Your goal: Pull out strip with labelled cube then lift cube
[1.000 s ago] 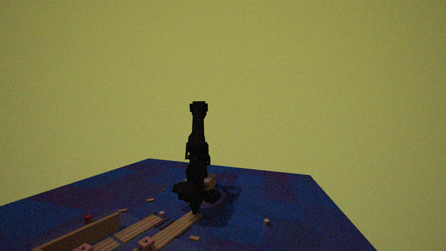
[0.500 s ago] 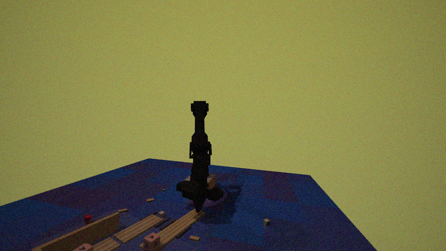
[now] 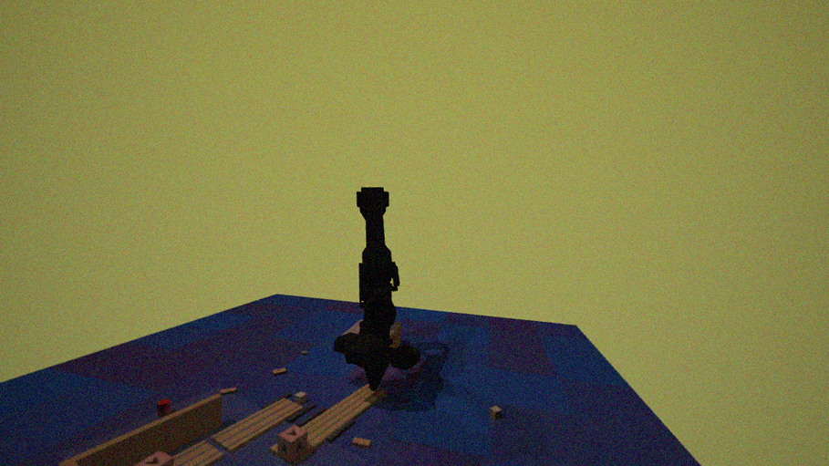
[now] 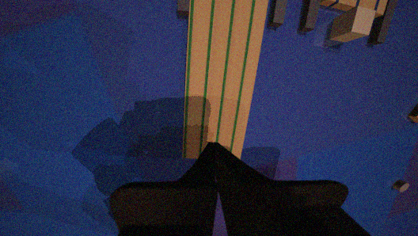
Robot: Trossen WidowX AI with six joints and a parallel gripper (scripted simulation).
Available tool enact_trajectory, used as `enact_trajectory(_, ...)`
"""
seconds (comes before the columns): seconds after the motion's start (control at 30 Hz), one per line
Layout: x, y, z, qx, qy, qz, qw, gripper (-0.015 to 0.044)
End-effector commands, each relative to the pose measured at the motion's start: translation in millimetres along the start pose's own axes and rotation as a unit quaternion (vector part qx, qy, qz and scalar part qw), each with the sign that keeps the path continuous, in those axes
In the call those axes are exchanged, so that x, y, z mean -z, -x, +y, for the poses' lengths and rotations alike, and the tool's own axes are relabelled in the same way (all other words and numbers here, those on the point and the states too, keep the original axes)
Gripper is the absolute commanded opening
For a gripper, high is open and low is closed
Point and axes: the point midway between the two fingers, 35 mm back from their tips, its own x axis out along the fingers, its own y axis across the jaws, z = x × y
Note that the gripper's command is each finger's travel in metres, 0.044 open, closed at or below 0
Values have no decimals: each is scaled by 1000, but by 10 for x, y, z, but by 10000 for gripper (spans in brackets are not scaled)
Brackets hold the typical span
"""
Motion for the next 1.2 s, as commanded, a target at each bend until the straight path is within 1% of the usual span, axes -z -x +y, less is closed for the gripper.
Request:
enact_trajectory(0.0, 163, -57, -48, 8, 2, 18, 1000, 0)
enact_trajectory(1.0, 545, -45, -43, 8, 2, 20, 1000, 0)
enact_trajectory(1.03, 391, 33, 23, -1, 0, 2, 1000, 0)
enact_trajectory(1.17, 364, 405, 36, 7, 2, 18, 1000, 0)
